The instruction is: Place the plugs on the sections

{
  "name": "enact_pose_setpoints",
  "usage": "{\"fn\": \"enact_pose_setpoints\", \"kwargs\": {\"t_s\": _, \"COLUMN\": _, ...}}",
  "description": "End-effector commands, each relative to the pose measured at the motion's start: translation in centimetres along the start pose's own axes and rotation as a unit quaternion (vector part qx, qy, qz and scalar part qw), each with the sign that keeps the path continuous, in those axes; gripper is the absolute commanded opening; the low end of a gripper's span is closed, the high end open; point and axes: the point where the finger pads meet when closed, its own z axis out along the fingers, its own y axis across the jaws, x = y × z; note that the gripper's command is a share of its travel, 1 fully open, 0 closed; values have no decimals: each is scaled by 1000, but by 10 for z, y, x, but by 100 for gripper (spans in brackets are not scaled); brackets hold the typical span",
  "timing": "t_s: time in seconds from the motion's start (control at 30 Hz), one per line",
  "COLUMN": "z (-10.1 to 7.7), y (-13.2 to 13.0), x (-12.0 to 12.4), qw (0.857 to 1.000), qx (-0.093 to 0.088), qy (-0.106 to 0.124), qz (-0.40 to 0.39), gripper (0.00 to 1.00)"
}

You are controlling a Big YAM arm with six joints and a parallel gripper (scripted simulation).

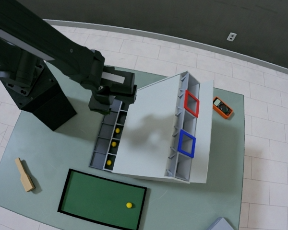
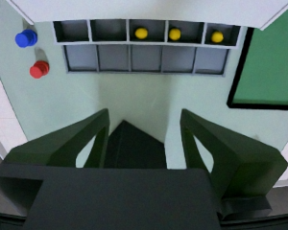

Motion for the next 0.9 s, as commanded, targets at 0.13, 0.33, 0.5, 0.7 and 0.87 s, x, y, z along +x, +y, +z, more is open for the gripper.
{"fn": "enact_pose_setpoints", "kwargs": {"t_s": 0.13, "z": -1, "y": 0, "x": -4, "qw": 1000, "qx": 0, "qy": -5, "qz": 1, "gripper": 59}}
{"fn": "enact_pose_setpoints", "kwargs": {"t_s": 0.33, "z": -1, "y": 0, "x": -4, "qw": 1000, "qx": 0, "qy": -5, "qz": 1, "gripper": 59}}
{"fn": "enact_pose_setpoints", "kwargs": {"t_s": 0.5, "z": -1, "y": 0, "x": -4, "qw": 1000, "qx": 0, "qy": -5, "qz": 1, "gripper": 59}}
{"fn": "enact_pose_setpoints", "kwargs": {"t_s": 0.7, "z": -1, "y": 0, "x": -4, "qw": 1000, "qx": 0, "qy": -5, "qz": 1, "gripper": 80}}
{"fn": "enact_pose_setpoints", "kwargs": {"t_s": 0.87, "z": -1, "y": 0, "x": -4, "qw": 1000, "qx": 0, "qy": -5, "qz": 1, "gripper": 80}}
